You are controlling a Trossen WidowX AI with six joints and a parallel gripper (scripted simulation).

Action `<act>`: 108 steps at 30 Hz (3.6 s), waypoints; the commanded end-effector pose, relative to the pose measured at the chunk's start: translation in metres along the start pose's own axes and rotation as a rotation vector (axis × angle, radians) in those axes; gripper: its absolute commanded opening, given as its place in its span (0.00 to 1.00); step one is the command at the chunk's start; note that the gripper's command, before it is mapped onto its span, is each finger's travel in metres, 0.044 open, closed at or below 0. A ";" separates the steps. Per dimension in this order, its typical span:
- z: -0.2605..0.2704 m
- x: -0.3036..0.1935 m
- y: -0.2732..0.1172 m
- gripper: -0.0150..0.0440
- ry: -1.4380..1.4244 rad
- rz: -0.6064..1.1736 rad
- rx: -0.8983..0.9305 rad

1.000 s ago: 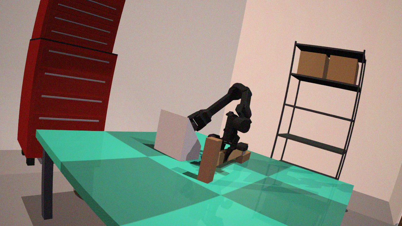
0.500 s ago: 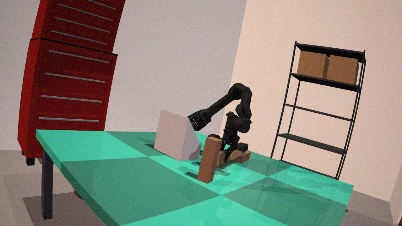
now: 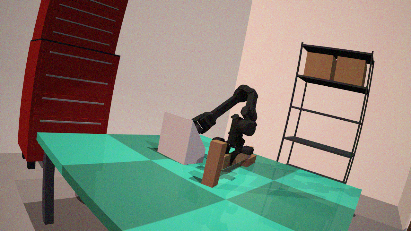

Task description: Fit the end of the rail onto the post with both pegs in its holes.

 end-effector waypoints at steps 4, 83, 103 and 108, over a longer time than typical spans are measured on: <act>-0.002 -0.004 -0.003 0.25 -0.001 0.004 -0.011; -0.002 -0.024 -0.003 0.25 -0.002 0.005 -0.012; -0.002 -0.030 -0.003 0.25 -0.002 0.006 -0.012; -0.002 -0.031 -0.004 0.25 -0.002 0.006 -0.012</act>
Point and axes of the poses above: the point midway between the two fingers, 35 mm back from their tips, its own y axis out along the fingers, its own z axis across the jaws, x = y × z, the point moved 9 cm from there along -y, back along the fingers, and after that the axes turned 2 degrees about y, right-handed, at the moved point
